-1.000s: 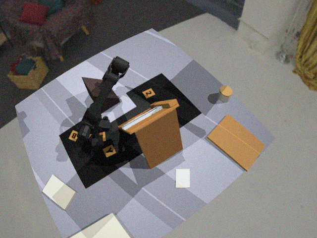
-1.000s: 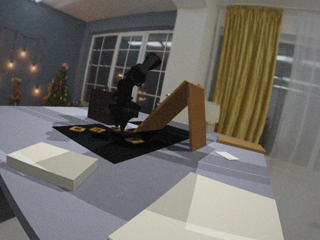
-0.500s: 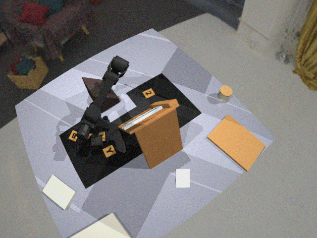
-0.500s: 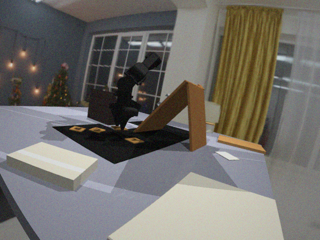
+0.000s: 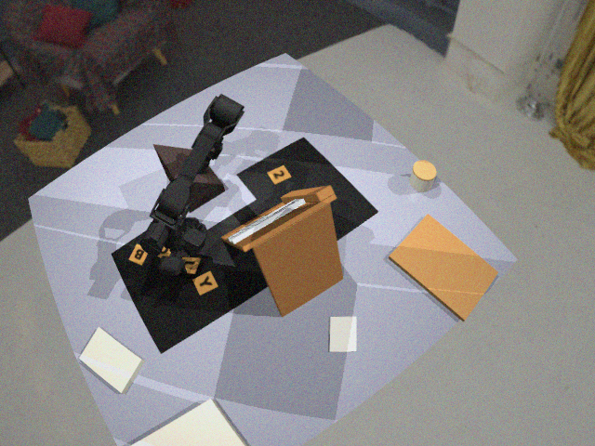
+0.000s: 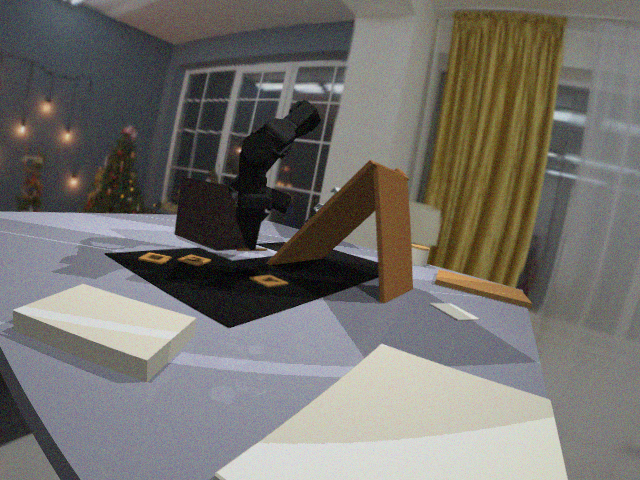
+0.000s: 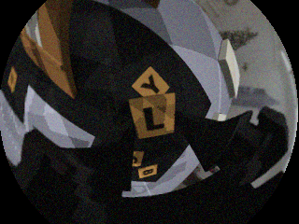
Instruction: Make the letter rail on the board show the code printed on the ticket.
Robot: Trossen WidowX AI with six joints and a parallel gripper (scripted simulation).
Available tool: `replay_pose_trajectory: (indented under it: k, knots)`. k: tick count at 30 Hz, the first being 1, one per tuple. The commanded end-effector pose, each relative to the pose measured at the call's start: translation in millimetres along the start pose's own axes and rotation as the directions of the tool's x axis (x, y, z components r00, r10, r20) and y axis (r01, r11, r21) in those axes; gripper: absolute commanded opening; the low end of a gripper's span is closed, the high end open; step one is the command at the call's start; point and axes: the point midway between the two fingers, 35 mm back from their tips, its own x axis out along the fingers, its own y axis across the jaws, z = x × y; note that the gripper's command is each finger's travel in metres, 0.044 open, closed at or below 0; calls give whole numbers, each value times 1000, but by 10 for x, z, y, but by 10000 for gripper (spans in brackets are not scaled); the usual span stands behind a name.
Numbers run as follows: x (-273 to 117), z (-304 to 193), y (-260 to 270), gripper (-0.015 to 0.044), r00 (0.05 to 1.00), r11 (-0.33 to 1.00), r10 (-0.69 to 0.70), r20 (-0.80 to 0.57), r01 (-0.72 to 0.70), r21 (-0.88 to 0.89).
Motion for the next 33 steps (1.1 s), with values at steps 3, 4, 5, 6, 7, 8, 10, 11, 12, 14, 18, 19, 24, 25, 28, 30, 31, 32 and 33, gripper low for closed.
replay_pose_trajectory:
  k: [3, 4, 5, 6, 7, 8, 10, 11, 12, 14, 18, 19, 24, 25, 28, 30, 31, 32, 33]
  knots:
    - [-130, 128, -135, 0, 993, 984, -101, 68, 89, 153]
    - [-149, 146, -154, 0, 990, 979, -115, 79, 99, 177]
    - [-169, 164, -173, 0, 988, 973, -129, 90, 109, 202]
    - [-190, 182, -191, 0, 985, 967, -143, 101, 117, 227]
    - [-211, 200, -208, 0, 981, 960, -156, 112, 124, 251]
    - [-233, 218, -226, 0, 978, 953, -170, 123, 131, 275]
    - [-277, 256, -258, 0, 970, 936, -195, 145, 141, 322]
    - [-300, 274, -273, 0, 966, 928, -208, 156, 144, 345]
    - [-324, 293, -288, 0, 961, 918, -220, 168, 146, 367]
    - [-372, 331, -316, 0, 951, 899, -244, 190, 148, 411]
    - [-472, 407, -364, 0, 929, 858, -287, 236, 140, 494]
    - [-499, 427, -375, 0, 922, 847, -297, 247, 135, 514]
    - [-633, 524, -417, 0, 889, 792, -342, 303, 99, 602]
    - [-661, 543, -423, 0, 882, 781, -350, 315, 90, 618]
    - [-746, 601, -438, 0, 860, 748, -372, 348, 56, 661]
    - [-803, 640, -445, 0, 845, 727, -385, 370, 30, 686]
    - [-831, 659, -447, 0, 838, 716, -391, 381, 16, 698]
    - [-860, 679, -448, 0, 830, 705, -397, 392, 2, 709]
    - [-889, 698, -449, 0, 822, 695, -402, 403, -13, 719]
